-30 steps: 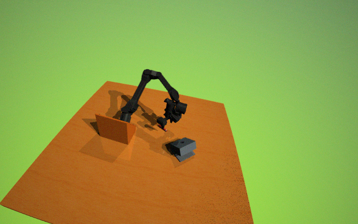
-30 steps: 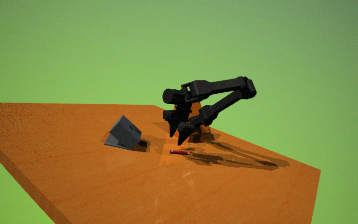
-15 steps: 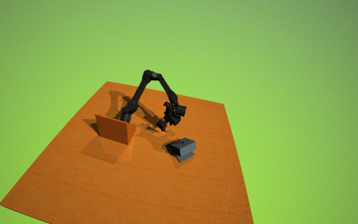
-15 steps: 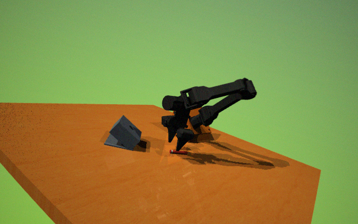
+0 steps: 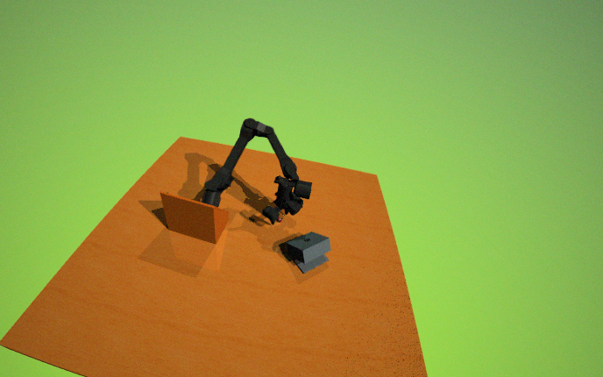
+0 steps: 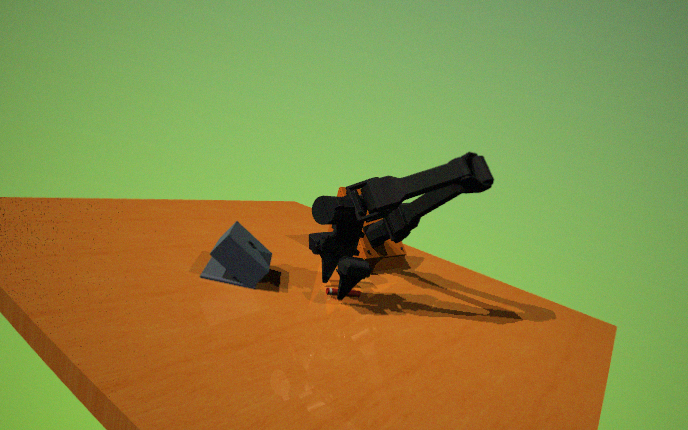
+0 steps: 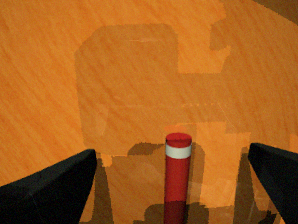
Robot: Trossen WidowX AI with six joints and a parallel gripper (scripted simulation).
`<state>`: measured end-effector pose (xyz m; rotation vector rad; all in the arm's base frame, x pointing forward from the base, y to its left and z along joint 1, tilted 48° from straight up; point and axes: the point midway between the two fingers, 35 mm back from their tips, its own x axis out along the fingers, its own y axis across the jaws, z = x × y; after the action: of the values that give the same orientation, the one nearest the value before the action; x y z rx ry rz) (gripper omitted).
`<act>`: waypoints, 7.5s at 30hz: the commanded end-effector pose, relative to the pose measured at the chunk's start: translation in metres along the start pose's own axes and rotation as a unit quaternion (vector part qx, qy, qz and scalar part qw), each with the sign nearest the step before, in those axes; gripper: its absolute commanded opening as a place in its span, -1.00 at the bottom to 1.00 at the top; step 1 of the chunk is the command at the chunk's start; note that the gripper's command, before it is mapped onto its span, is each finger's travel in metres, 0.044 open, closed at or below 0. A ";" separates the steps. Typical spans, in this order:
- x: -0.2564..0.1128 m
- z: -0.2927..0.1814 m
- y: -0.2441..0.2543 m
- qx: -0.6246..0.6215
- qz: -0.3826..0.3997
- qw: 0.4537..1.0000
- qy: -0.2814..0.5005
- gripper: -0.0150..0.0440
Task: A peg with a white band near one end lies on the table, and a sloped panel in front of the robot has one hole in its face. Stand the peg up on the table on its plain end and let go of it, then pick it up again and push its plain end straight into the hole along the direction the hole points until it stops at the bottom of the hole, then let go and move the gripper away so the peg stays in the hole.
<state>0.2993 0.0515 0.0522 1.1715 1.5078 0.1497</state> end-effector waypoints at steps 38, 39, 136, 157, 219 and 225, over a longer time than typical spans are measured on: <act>0.001 -0.003 -0.002 0.003 0.000 1.000 -0.013 -0.33; 0.000 -0.003 -0.002 0.003 0.000 1.000 -0.018 -0.33; -0.038 -0.055 -0.001 0.006 -0.001 0.903 -0.430 -0.33; -0.040 -0.069 -0.001 0.007 0.000 0.860 -0.510 -0.33; -0.032 -0.097 -0.003 0.005 -0.004 0.770 -0.638 -0.33; -0.031 -0.098 -0.004 0.004 -0.005 0.769 -0.639 -0.33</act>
<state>0.2135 0.0744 0.1030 0.8918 0.2734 -0.5810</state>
